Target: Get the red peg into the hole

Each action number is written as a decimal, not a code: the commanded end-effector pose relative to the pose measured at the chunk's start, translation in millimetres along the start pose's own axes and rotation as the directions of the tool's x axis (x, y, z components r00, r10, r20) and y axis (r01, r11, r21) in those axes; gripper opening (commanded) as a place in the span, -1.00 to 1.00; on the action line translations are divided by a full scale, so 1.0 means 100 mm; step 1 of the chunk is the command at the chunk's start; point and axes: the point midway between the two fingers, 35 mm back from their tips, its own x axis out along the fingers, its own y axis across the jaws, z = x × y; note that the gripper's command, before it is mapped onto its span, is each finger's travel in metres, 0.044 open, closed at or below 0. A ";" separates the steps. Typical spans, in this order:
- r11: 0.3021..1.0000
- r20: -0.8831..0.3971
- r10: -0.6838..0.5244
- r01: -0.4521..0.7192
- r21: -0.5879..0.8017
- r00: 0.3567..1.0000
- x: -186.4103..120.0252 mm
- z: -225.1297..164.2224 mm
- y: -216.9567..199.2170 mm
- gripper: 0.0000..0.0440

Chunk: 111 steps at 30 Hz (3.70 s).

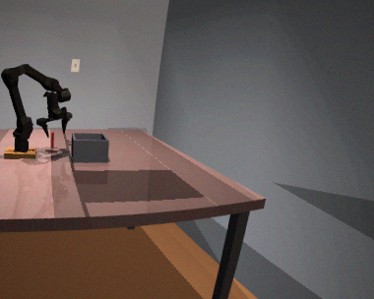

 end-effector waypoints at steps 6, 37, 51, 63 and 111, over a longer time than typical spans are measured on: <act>0.998 -0.021 0.035 -0.036 -0.046 0.999 0.38 -0.12 -0.03 0.96; 0.987 -0.037 0.096 -0.100 -0.126 0.995 0.09 0.07 0.20 -1.00; 0.976 0.092 0.174 -0.159 -0.151 0.980 -0.34 0.58 0.54 -1.00; 0.981 0.188 0.180 -0.163 -0.105 0.966 -0.40 1.10 0.70 -1.00; 1.000 0.194 -0.004 0.009 -0.025 0.981 0.28 2.11 0.78 -0.24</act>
